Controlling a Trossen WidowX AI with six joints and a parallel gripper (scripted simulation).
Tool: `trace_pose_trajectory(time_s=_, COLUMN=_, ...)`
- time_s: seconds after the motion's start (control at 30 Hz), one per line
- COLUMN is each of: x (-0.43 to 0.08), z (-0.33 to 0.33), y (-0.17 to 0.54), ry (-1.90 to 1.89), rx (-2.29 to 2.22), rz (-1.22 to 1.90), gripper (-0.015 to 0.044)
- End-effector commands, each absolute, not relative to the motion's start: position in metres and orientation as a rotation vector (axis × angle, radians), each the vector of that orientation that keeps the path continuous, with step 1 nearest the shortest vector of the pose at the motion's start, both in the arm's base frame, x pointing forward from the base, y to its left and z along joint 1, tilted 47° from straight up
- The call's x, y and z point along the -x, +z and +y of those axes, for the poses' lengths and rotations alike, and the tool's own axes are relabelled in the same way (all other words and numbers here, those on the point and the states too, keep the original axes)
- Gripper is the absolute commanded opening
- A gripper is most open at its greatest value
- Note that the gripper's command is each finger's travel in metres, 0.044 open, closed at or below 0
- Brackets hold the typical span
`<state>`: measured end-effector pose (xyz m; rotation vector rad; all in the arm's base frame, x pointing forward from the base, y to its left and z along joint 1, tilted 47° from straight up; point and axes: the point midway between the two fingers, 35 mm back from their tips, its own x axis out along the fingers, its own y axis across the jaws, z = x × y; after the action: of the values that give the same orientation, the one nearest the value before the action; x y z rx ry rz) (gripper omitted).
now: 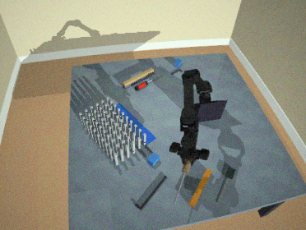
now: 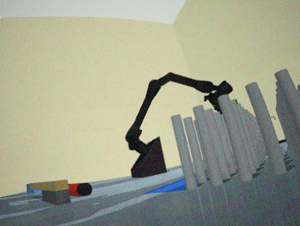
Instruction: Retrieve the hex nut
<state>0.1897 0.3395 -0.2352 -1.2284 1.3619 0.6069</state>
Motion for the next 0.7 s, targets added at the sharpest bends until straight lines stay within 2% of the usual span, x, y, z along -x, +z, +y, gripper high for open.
trace_pose_trajectory(time_s=0.0, x=-0.191, z=0.337, y=-0.238, ry=0.609, rx=1.233, rz=1.355, gripper=0.0000)
trace_pose_trajectory(time_s=0.67, x=-0.196, z=0.321, y=-0.256, ry=0.608, rx=1.234, rz=1.355, gripper=0.0000)
